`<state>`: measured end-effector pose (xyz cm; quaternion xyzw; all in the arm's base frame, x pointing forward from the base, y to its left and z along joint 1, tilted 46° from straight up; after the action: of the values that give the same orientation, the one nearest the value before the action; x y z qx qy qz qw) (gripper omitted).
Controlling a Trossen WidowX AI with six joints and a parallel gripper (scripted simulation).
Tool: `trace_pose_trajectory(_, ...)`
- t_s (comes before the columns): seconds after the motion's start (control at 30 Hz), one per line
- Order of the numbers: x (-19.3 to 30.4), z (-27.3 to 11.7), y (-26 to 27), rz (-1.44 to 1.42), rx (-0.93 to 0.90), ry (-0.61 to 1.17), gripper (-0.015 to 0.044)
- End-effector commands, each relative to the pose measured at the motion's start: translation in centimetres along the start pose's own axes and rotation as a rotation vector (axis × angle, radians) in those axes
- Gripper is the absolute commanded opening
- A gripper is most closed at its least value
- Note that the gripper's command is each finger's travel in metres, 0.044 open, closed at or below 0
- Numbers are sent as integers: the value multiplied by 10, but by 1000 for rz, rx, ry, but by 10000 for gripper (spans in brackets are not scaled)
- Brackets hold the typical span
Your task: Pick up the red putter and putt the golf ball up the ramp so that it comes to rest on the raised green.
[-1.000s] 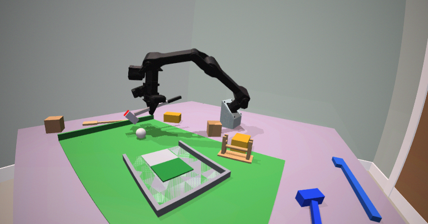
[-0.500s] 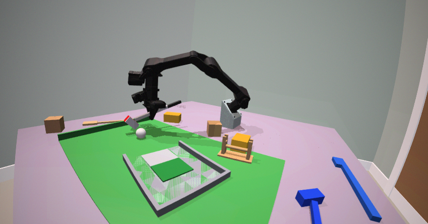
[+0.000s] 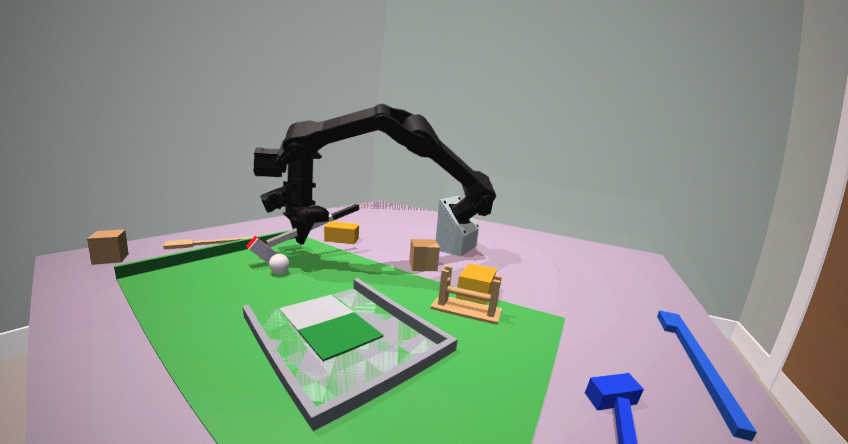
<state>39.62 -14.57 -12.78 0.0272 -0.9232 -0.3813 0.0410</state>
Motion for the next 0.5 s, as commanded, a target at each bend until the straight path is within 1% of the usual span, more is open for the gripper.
trace_pose_trajectory(0.0,0,-2,-1,1,1,-3,0)
trace_pose_trajectory(0.47,5,1,-29,55,14,-6,0)
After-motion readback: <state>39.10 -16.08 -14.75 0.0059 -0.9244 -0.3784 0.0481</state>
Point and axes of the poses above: the point midway between the two fingers, 35 mm back from their tips, its own z axis out along the fingers, its own y axis across the jaws, x = y × z, the point moved 8 cm from there along -z, back along the fingers, and after that the axes turned 7 degrees about -z, right-handed, at the moved point
